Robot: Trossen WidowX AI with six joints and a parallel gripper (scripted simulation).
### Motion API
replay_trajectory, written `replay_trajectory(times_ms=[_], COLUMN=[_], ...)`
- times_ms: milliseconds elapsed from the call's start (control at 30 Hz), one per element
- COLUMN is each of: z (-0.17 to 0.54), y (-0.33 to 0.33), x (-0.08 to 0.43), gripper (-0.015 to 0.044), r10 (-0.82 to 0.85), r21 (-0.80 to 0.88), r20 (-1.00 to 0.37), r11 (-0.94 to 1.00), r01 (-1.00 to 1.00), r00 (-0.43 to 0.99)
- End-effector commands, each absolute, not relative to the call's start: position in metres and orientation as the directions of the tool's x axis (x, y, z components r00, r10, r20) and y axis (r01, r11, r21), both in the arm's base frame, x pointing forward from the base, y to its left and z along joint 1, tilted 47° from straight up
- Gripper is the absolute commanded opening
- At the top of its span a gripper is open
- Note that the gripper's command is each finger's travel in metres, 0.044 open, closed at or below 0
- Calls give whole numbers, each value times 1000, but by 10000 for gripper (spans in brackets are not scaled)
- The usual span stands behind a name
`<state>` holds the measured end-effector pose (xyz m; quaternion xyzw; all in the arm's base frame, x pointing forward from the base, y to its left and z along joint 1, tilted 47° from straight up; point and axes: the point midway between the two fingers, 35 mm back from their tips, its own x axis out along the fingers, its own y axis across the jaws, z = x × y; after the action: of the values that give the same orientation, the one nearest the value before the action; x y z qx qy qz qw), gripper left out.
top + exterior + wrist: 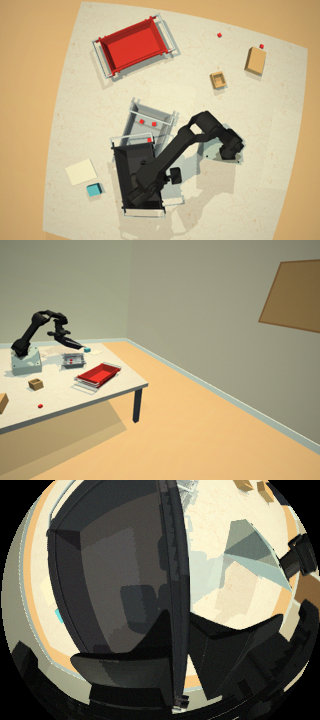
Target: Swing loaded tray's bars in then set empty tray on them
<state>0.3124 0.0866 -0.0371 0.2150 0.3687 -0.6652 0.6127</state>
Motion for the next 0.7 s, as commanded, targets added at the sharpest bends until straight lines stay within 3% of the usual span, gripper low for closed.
replay_trajectory(times_ms=[0, 667], z=[-18, 31], y=[74, -10], x=[322, 332], gripper=[0, 0], r10=[-660, -699], r21=[-146, 78], r20=[-741, -700], r11=[-22, -276], r01=[989, 958], r00=[-124, -145])
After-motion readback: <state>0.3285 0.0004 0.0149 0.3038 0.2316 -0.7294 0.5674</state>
